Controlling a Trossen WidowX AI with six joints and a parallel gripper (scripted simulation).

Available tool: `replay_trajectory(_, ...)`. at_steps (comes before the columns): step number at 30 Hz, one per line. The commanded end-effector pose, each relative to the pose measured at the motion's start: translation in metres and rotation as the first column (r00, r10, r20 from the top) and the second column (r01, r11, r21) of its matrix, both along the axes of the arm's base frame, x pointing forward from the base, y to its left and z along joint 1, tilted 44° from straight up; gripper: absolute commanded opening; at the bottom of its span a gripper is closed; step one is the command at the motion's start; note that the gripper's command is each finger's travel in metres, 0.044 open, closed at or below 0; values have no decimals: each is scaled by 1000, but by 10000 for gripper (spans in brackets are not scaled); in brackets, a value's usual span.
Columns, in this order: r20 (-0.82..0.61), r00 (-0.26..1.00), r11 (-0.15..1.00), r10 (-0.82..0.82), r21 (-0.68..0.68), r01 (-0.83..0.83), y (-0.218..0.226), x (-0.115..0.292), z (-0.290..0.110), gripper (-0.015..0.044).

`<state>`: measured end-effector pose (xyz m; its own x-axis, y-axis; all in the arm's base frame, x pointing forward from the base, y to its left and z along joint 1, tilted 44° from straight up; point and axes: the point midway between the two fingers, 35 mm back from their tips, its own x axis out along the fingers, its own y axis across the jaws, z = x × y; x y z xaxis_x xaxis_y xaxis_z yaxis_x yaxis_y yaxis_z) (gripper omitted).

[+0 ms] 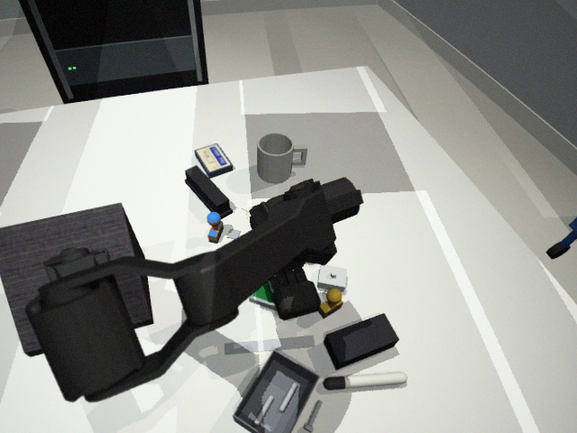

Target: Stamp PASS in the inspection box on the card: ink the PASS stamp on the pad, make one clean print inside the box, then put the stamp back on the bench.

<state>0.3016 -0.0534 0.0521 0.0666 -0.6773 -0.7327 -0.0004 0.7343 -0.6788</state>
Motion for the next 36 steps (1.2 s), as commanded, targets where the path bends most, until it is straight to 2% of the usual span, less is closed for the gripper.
replay_trajectory(1,-3,1000,1000,1,-7,-1,-2,0,-1,0)
replay_trajectory(36,-3,1000,1000,1,-7,-1,-5,0,-4,0)
